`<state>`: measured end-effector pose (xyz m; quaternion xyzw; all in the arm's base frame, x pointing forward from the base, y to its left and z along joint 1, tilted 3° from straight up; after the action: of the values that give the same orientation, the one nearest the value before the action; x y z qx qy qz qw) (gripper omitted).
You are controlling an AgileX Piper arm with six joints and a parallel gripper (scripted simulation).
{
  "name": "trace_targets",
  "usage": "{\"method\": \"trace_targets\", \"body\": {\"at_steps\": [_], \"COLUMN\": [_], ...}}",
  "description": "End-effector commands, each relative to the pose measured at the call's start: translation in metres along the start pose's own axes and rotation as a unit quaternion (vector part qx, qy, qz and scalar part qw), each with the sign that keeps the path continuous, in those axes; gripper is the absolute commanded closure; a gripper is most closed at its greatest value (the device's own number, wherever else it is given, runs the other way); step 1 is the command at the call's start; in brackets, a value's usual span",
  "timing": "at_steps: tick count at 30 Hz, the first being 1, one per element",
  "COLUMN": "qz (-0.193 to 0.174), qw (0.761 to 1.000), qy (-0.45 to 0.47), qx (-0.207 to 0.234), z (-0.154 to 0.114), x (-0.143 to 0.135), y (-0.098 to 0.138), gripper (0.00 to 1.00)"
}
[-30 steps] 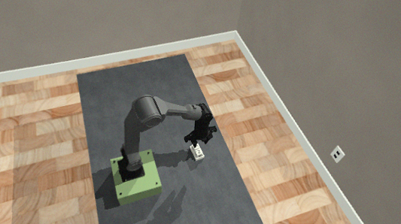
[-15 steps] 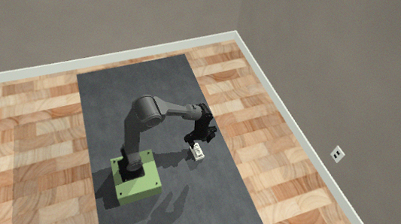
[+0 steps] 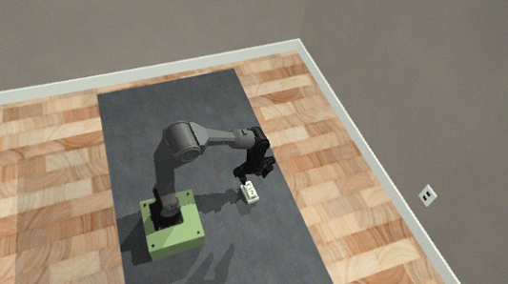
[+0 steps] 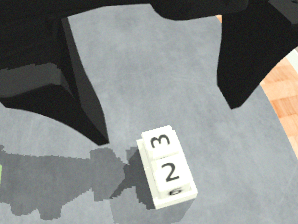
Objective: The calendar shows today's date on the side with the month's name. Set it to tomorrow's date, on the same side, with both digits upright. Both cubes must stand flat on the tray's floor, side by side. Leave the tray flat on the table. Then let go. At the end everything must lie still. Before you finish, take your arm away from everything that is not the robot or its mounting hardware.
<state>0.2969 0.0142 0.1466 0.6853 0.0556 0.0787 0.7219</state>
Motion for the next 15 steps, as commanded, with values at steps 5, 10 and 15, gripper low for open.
{"method": "trace_targets", "body": {"at_steps": [5,10,15], "qz": [0.002,0.002,0.003], "qw": [1.0,1.0,1.0], "qy": [0.001,0.0,0.0], "qx": [0.0,0.0,0.0], "z": [0.0,0.0,0.0], "x": [0.0,0.0,0.0], "y": [0.02,0.044,0.058], "gripper": [0.0,0.0,0.0]}}
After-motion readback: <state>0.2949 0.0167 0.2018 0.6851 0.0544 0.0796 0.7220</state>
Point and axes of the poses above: the point where the finger pads meet when closed, its own y axis back along the fingers, its own x axis across the jaws, z = x × y, the point moved 8 cm from there along y, back along the fingers, and after that the axes turned 8 degrees about y, right-handed, at the moved point
